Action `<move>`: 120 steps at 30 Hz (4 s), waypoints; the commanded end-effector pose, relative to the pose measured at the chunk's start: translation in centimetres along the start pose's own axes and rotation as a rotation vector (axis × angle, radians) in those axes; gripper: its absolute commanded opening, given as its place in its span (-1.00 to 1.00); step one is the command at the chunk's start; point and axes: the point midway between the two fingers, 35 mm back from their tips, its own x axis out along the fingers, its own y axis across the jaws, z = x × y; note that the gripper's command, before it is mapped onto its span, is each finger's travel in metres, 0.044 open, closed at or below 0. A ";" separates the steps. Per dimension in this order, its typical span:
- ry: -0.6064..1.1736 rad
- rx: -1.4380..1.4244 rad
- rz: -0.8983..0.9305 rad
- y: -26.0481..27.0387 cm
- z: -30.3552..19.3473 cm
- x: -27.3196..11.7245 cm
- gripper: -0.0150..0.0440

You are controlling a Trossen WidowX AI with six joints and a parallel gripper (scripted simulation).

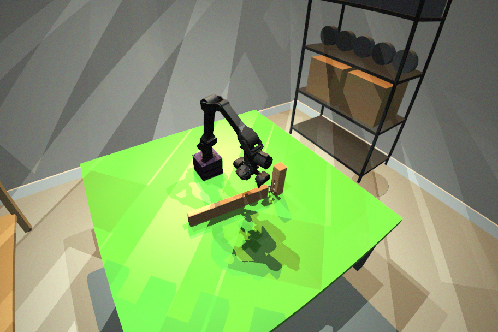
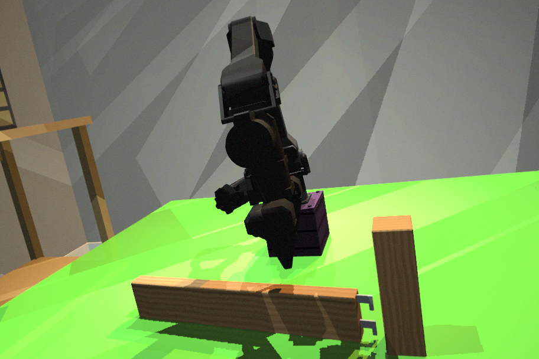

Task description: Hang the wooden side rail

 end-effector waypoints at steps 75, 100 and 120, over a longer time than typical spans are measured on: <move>-0.098 0.267 -0.025 -0.3 1.5 10.7 0.20; -0.097 0.217 -0.027 0.1 1.6 10.7 -0.49; -0.096 0.171 -0.028 1.0 1.7 10.7 -0.49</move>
